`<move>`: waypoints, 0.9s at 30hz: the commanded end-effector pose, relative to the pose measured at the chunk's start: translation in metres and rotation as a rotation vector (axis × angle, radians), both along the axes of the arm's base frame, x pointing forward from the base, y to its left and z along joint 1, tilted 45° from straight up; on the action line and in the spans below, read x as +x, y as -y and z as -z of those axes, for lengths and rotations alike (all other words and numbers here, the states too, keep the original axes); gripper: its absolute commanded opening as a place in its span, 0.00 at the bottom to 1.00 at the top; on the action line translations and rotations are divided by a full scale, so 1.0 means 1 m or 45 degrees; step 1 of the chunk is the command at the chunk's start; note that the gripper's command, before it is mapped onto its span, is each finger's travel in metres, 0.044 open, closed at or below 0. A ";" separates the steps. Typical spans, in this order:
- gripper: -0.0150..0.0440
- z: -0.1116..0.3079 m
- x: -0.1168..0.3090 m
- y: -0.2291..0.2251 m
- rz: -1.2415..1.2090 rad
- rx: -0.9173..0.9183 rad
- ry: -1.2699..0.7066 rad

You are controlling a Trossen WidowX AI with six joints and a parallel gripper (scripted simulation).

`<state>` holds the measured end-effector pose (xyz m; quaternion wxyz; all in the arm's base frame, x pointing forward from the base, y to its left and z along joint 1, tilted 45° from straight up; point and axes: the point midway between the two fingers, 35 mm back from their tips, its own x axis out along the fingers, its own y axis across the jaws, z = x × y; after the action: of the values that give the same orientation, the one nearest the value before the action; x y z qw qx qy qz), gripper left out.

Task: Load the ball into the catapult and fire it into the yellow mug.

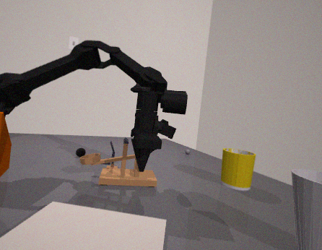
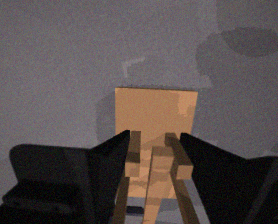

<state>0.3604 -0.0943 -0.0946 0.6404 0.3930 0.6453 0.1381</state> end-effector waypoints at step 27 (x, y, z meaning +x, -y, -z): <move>1.00 -0.062 -0.011 0.062 0.003 -0.005 -0.004</move>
<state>0.3540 -0.1193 -0.0693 0.6274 0.3971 0.6546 0.1423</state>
